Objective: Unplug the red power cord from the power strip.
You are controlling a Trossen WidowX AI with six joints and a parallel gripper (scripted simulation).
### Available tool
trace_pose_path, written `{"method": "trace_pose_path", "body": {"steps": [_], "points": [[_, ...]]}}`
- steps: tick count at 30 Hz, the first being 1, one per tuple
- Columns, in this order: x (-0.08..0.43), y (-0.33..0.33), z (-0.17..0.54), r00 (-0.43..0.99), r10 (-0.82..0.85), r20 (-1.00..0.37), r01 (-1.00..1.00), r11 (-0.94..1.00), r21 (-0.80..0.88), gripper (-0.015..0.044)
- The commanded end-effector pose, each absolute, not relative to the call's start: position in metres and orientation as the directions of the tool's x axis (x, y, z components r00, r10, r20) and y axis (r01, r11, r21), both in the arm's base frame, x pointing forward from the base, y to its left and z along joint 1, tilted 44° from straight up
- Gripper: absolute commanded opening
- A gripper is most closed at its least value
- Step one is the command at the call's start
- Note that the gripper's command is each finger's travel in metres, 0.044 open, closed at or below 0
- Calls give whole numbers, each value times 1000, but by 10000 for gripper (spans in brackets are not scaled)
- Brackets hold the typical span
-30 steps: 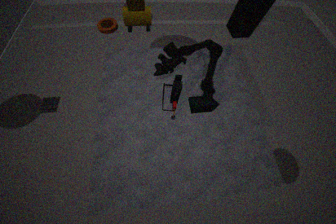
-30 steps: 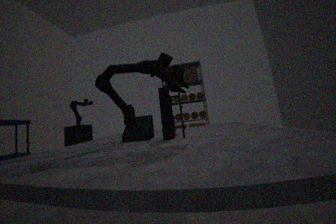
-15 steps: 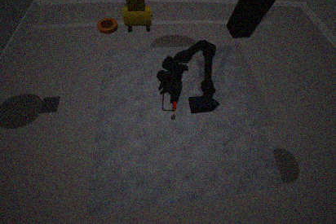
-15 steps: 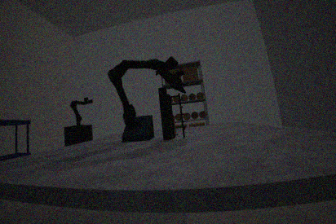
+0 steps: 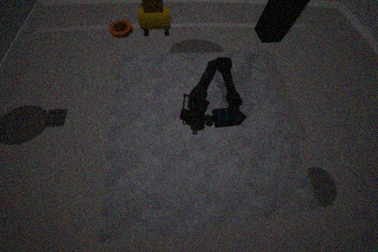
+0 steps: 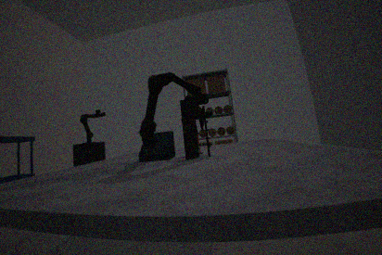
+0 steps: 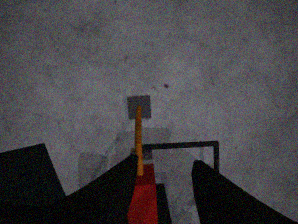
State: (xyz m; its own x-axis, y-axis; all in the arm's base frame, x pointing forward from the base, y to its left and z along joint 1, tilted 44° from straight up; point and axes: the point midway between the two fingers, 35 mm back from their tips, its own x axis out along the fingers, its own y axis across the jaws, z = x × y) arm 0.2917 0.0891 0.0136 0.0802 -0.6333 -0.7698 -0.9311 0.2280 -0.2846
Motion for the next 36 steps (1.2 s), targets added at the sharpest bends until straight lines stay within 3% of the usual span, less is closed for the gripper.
{"method": "trace_pose_path", "body": {"steps": [1, 36], "points": [[278, 79, -5, -22, -684, -730, -973, 181, -140, 160], [268, 50, 20, -27, -687, -726, -975, 179, -133, 160]]}}
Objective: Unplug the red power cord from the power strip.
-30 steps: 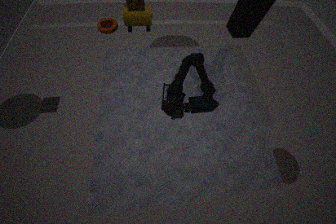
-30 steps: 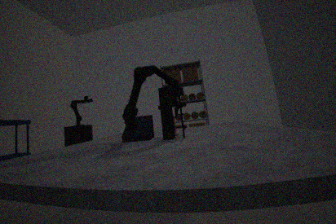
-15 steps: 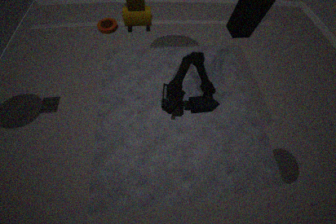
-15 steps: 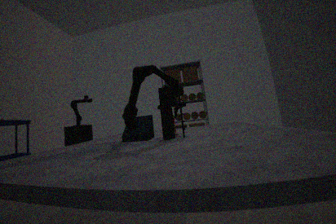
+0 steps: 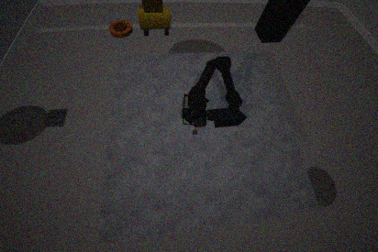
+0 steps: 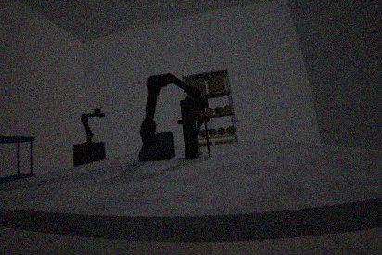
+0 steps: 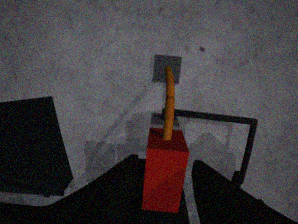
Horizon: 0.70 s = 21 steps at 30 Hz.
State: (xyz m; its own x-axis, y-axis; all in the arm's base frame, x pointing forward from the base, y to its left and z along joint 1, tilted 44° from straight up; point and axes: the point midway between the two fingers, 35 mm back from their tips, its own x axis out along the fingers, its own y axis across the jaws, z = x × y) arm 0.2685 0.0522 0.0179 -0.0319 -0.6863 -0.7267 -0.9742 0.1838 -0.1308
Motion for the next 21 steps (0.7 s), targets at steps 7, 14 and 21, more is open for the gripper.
{"method": "trace_pose_path", "body": {"steps": [7, 14, 21], "points": [[268, 45, 15, -27, -687, -726, -975, 179, -133, 160], [268, 44, 13, -30, -685, -728, -974, 184, -133, 107], [268, 44, 13, -30, -685, -728, -974, 184, -133, 22]]}}
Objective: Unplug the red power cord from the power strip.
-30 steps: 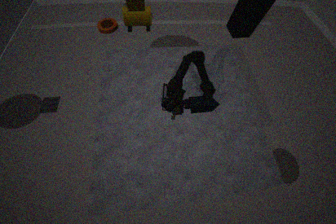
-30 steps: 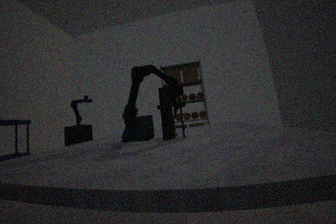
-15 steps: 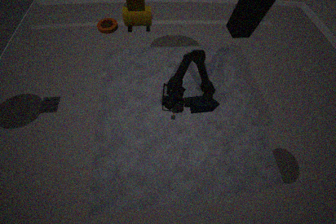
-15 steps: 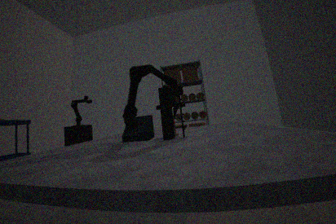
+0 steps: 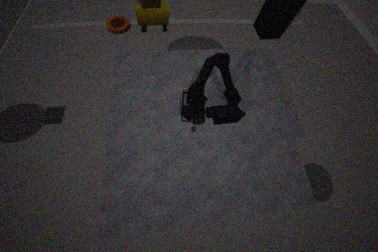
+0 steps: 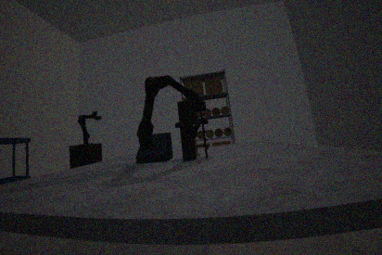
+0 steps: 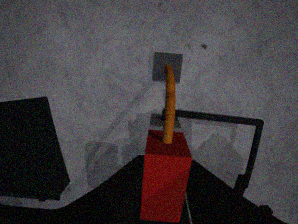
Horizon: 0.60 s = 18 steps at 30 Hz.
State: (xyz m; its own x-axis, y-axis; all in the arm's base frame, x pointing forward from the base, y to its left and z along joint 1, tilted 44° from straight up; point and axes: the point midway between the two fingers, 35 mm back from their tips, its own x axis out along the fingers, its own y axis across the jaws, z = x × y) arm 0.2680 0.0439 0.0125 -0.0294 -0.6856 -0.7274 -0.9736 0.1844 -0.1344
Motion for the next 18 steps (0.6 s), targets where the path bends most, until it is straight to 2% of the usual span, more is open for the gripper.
{"method": "trace_pose_path", "body": {"steps": [1, 4, 18], "points": [[268, 44, 13, -30, -685, -728, -974, 184, -133, 15], [268, 45, 13, -30, -685, -728, -974, 184, -133, 0], [274, 59, 1, -28, -684, -729, -974, 182, -133, 0]]}}
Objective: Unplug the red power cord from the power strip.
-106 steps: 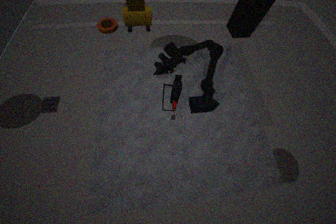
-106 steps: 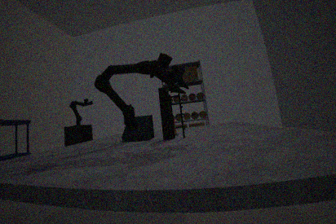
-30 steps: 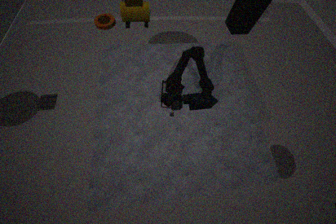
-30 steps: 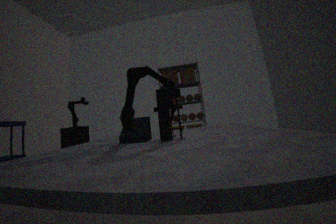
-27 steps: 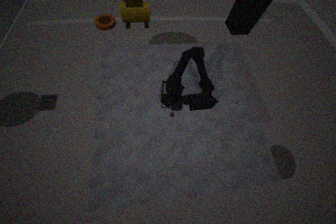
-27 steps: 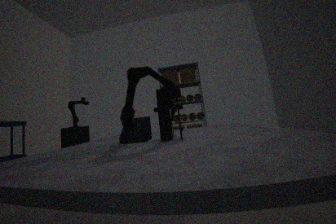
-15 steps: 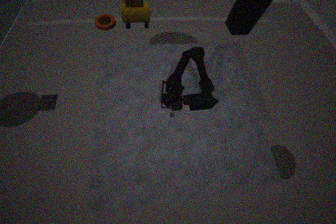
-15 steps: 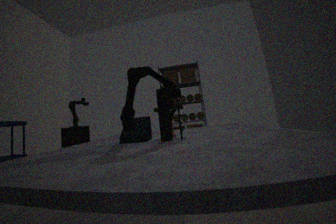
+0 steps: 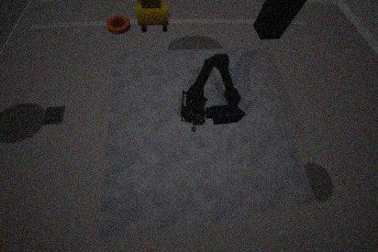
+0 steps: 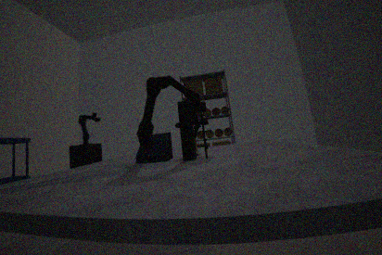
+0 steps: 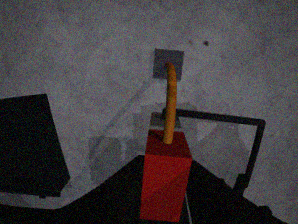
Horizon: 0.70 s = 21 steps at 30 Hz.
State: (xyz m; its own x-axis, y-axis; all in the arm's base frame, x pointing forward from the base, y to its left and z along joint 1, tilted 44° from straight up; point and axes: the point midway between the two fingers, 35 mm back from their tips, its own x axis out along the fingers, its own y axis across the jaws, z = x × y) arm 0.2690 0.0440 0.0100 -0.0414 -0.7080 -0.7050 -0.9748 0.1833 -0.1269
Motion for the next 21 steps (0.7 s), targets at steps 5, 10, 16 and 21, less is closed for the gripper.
{"method": "trace_pose_path", "body": {"steps": [5, 10, 16, 21], "points": [[276, 64, -4, -28, -684, -729, -974, 182, -133, 0], [278, 71, -9, -28, -684, -729, -974, 182, -133, 0], [280, 79, -14, -27, -684, -729, -974, 181, -133, 0], [281, 86, -19, -27, -684, -729, -974, 181, -133, 0]]}}
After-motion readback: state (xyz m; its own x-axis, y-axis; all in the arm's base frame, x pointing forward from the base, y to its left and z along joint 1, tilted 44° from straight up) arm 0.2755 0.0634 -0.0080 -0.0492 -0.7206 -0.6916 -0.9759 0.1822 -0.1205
